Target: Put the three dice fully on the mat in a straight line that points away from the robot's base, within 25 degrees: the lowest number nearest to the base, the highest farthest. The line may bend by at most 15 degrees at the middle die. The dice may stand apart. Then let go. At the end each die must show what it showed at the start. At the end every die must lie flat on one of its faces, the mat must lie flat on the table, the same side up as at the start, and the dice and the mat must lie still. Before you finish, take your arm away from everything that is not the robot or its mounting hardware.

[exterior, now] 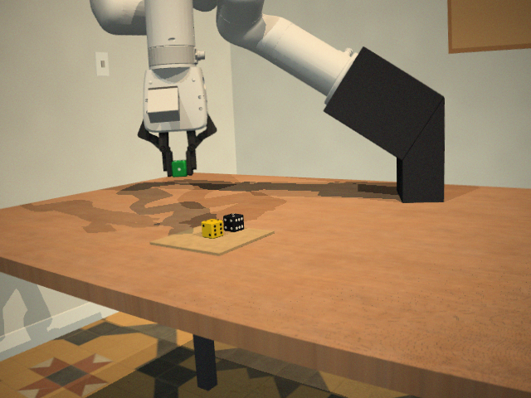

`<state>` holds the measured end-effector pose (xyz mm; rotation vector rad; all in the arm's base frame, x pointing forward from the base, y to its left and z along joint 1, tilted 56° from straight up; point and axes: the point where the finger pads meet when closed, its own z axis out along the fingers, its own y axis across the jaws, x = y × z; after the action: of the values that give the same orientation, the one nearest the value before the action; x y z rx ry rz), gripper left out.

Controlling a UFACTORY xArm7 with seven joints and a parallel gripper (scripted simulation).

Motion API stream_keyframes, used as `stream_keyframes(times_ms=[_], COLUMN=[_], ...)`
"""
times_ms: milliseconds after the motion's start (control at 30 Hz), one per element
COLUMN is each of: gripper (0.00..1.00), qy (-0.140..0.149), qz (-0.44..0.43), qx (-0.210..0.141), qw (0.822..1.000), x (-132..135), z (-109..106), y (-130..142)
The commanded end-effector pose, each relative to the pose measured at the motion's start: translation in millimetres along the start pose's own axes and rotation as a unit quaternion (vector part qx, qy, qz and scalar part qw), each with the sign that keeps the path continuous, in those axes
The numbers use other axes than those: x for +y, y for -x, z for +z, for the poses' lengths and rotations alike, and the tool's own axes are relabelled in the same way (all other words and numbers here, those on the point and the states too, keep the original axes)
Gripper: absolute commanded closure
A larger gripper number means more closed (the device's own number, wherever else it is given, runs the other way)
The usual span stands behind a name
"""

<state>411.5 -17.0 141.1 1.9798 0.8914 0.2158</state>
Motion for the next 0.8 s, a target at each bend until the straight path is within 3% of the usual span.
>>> stream_keyframes(times_ms=[0,233,333,467,633,767], gripper=[0.79,0.79,0.79,0.79,0.79,0.79], qy=[0.012,0.009,0.009,0.004,0.001,0.000], qz=[0.082,0.212,0.215,0.308,0.355,0.363], qx=[-0.003,0.002,0.002,0.005,0.005,0.005], qw=[0.997,0.977,0.977,0.951,0.935,0.932], x=[-2,-7,-7,-12,-14,-14], z=[-1,-4,-4,-7,-9,-9], y=[-19,-46,-47,-66,-75,-77])
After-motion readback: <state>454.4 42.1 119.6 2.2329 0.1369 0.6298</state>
